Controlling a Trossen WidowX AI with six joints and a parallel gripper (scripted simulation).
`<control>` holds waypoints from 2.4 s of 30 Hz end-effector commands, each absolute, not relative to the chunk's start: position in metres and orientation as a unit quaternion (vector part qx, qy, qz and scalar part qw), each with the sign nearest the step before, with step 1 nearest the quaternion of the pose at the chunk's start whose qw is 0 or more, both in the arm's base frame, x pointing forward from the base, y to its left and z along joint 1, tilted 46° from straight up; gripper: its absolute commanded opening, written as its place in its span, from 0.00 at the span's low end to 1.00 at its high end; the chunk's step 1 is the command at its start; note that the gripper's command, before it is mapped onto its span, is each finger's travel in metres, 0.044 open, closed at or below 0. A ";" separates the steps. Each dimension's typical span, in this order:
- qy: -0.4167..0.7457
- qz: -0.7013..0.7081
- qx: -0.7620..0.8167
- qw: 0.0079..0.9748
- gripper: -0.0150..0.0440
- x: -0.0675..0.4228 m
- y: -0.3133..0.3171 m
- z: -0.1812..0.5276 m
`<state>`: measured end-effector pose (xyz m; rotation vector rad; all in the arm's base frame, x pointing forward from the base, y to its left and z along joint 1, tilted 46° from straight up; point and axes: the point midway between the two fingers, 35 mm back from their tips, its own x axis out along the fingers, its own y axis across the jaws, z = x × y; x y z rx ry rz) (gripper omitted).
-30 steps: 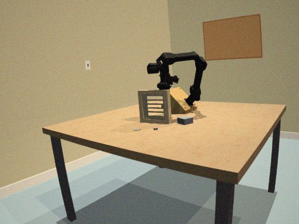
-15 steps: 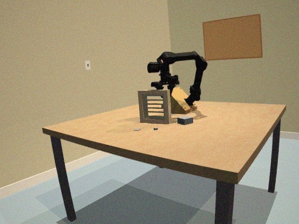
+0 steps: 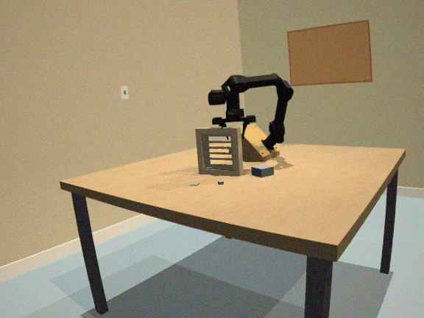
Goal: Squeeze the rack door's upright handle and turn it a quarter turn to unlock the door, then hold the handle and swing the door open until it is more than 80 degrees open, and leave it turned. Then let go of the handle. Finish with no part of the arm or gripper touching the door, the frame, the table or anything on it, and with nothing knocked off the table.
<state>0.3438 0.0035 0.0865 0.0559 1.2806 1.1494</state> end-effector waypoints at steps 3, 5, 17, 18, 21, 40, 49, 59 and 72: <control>0.640 0.403 0.137 0.640 0.76 0.345 0.004 0.087; 0.659 0.371 0.169 0.632 0.76 0.345 0.004 0.087; 0.739 0.162 0.346 0.555 0.76 0.345 0.004 0.087; 0.743 0.143 0.360 0.546 0.76 0.345 0.004 0.087; 0.751 0.088 0.400 0.518 0.76 0.345 0.004 0.087; 0.711 -0.259 0.590 0.283 0.76 0.345 0.004 0.087; 0.706 -0.271 0.594 0.273 0.76 0.345 0.004 0.087; 0.706 -0.271 0.594 0.273 0.65 0.345 0.004 0.087; 0.706 -0.271 0.594 0.273 0.50 0.345 0.004 0.087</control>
